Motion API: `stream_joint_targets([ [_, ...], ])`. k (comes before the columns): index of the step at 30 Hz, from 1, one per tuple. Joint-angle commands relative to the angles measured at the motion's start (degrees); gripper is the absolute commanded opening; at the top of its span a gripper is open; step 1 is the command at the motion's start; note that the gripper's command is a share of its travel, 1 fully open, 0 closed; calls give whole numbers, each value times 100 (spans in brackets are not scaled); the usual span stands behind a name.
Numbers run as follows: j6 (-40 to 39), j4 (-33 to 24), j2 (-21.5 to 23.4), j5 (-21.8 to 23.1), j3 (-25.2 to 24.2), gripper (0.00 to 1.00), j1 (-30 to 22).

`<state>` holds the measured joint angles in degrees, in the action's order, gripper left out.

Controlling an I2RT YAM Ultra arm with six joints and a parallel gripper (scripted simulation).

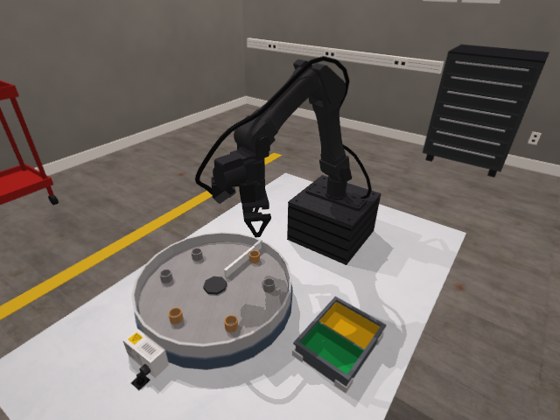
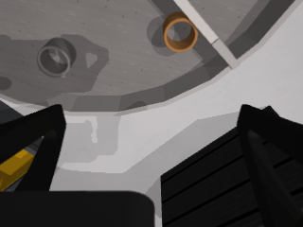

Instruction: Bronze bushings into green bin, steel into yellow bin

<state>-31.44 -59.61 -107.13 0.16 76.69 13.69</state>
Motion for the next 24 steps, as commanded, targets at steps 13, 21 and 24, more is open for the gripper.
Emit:
stream_joint_targets([
  [13,-39,-35,181,42,109,11,-24],
  [21,-39,-35,181,42,109,11,-24],
  [24,-39,-35,181,42,109,11,-24],
])
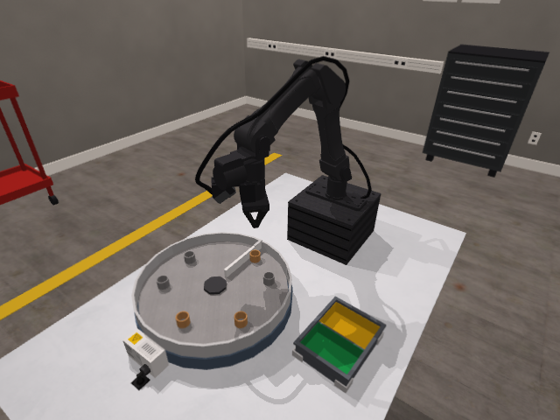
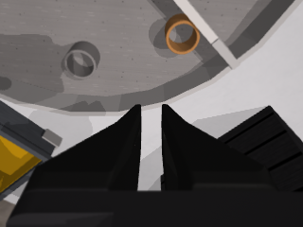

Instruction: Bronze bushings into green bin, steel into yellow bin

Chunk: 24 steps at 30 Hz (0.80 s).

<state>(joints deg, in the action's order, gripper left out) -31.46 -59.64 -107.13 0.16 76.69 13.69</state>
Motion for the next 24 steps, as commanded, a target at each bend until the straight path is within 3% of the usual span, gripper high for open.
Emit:
stream_joint_targets([
  [1,-37,-32,181,42,109,11,-24],
  [24,-37,-32,181,42,109,14,-24],
])
